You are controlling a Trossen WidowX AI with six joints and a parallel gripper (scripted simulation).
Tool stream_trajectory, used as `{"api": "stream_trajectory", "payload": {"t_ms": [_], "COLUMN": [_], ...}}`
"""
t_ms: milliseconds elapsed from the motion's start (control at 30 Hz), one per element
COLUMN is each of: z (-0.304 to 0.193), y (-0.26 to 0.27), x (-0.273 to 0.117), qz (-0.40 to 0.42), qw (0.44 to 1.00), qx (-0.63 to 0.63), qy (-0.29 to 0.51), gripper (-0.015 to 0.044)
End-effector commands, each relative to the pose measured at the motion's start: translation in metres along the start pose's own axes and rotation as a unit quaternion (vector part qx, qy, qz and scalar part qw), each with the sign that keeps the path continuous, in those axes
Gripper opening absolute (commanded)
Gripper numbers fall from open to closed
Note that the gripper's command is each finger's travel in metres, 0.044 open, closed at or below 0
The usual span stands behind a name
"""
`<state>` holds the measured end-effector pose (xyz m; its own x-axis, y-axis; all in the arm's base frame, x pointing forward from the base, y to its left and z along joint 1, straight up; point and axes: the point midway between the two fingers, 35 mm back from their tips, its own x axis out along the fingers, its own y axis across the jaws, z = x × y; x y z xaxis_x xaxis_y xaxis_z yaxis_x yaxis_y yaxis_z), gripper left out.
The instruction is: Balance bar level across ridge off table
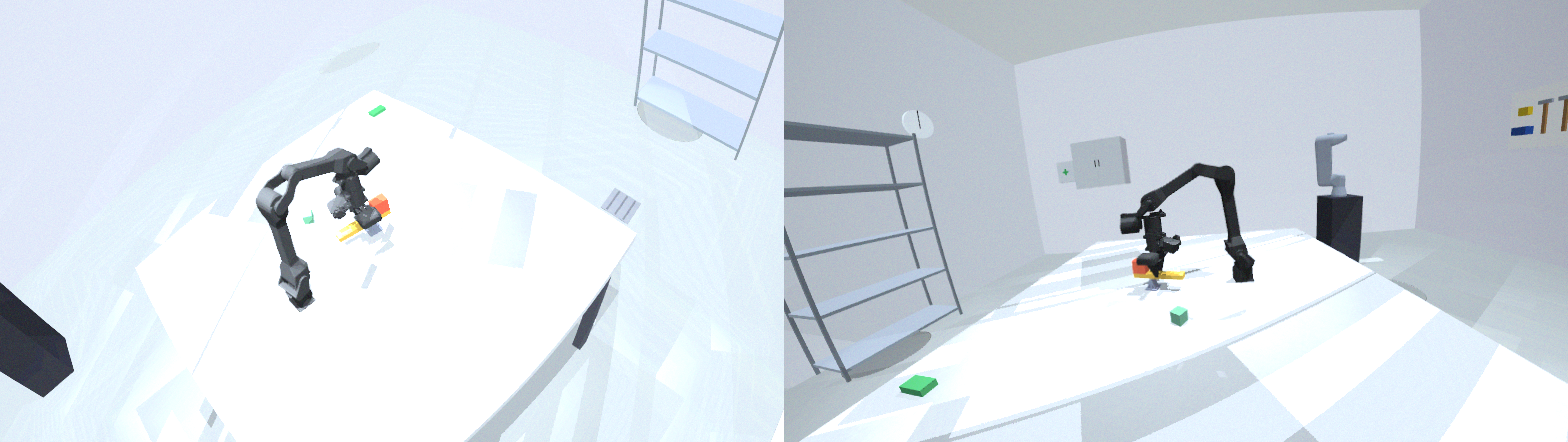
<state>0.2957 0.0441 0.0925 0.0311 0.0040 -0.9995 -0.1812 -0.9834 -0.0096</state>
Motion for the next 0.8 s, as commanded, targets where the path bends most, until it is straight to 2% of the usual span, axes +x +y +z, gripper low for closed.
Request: {"api": "stream_trajectory", "payload": {"t_ms": [0,600,767], "z": [0.0,0.0,0.0], "y": [0.0,0.0,0.0], "x": [0.0,0.0,0.0], "qz": [0.0,0.0,0.0], "qw": [1.0,1.0,1.0], "qx": [0.0,0.0,0.0], "qy": [0.0,0.0,0.0], "gripper": [0.0,0.0,0.0131]}}
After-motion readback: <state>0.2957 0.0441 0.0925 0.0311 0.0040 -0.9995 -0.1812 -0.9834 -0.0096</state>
